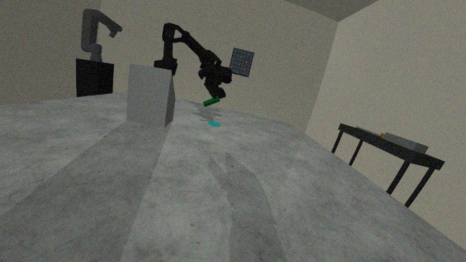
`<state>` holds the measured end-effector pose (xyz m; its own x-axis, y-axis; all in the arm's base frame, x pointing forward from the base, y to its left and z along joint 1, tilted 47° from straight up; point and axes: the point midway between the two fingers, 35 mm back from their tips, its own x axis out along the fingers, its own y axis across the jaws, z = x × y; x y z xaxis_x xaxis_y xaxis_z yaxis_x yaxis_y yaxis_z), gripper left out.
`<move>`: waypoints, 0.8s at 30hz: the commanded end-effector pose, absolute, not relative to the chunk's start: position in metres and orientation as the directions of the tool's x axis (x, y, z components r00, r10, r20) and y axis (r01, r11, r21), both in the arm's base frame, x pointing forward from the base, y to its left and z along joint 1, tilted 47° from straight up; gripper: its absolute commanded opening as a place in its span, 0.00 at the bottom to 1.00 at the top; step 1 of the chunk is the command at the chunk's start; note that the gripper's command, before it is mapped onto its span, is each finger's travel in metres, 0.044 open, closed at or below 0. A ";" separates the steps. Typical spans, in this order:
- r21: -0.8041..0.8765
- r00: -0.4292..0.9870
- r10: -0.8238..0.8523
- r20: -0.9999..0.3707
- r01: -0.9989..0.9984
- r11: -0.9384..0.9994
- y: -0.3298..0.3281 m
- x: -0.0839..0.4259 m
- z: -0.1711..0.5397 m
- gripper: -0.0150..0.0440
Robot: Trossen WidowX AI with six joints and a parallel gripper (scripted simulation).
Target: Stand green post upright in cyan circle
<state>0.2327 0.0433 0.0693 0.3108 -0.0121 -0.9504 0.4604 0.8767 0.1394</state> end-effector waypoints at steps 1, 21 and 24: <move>0.135 0.331 -0.032 -0.943 0.471 0.872 0.042 0.232 0.069 0.29; 0.148 0.433 -0.098 -0.896 0.499 0.854 0.043 0.234 0.072 0.29; 0.152 0.448 -0.106 -0.888 0.503 0.850 0.043 0.234 0.073 0.29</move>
